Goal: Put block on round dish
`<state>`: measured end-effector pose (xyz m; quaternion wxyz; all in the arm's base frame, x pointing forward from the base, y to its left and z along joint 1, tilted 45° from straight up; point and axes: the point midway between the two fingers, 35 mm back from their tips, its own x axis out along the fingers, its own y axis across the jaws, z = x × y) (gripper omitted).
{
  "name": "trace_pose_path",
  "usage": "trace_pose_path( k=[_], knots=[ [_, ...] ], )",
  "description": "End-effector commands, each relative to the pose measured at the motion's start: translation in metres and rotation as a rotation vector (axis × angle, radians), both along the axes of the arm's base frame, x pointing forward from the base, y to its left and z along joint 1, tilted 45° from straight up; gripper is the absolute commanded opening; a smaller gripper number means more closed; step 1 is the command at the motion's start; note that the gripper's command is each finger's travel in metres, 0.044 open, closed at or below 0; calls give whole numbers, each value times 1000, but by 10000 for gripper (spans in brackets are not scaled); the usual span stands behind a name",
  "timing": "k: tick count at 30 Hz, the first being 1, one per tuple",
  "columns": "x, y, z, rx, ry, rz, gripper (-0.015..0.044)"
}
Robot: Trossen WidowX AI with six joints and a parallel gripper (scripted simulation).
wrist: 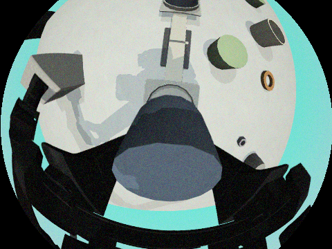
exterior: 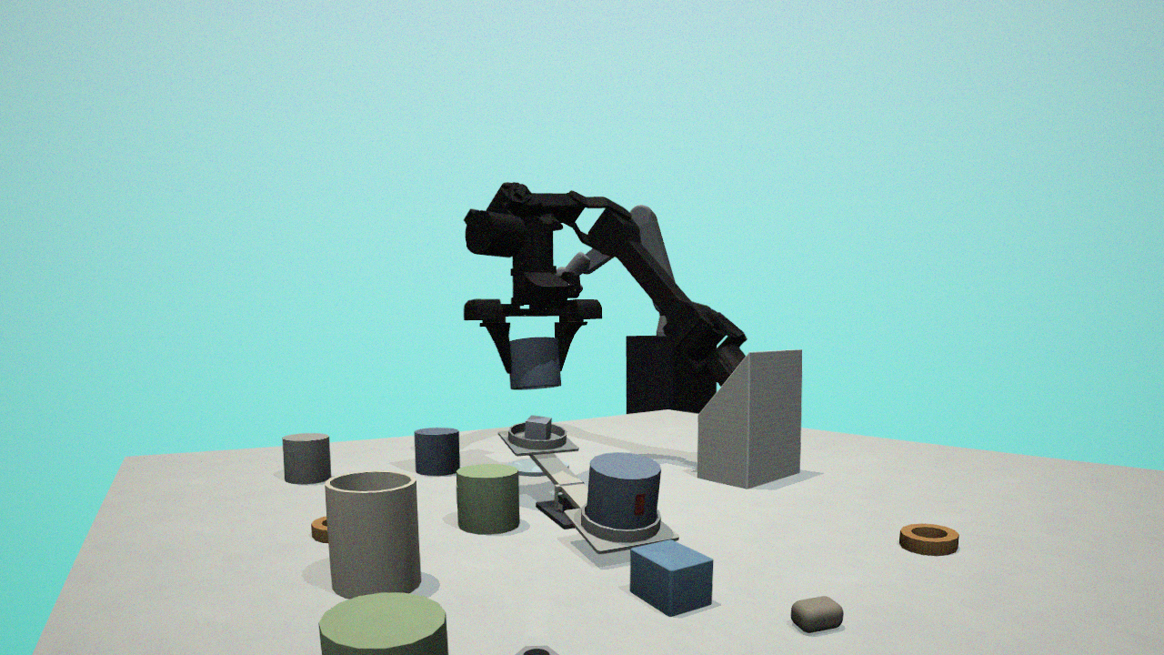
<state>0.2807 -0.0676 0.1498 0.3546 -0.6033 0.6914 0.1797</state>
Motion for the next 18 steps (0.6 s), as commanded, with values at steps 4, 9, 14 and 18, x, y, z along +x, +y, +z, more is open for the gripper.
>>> trace_pose_path(
  k=[4,9,14,18],
  knots=[
    [-1,7,8,-2,-8,2,0],
    [-1,4,5,-3,0,0,0],
    [-1,4,5,-3,0,0,0],
    [-1,4,5,-3,0,0,0]
  ],
)
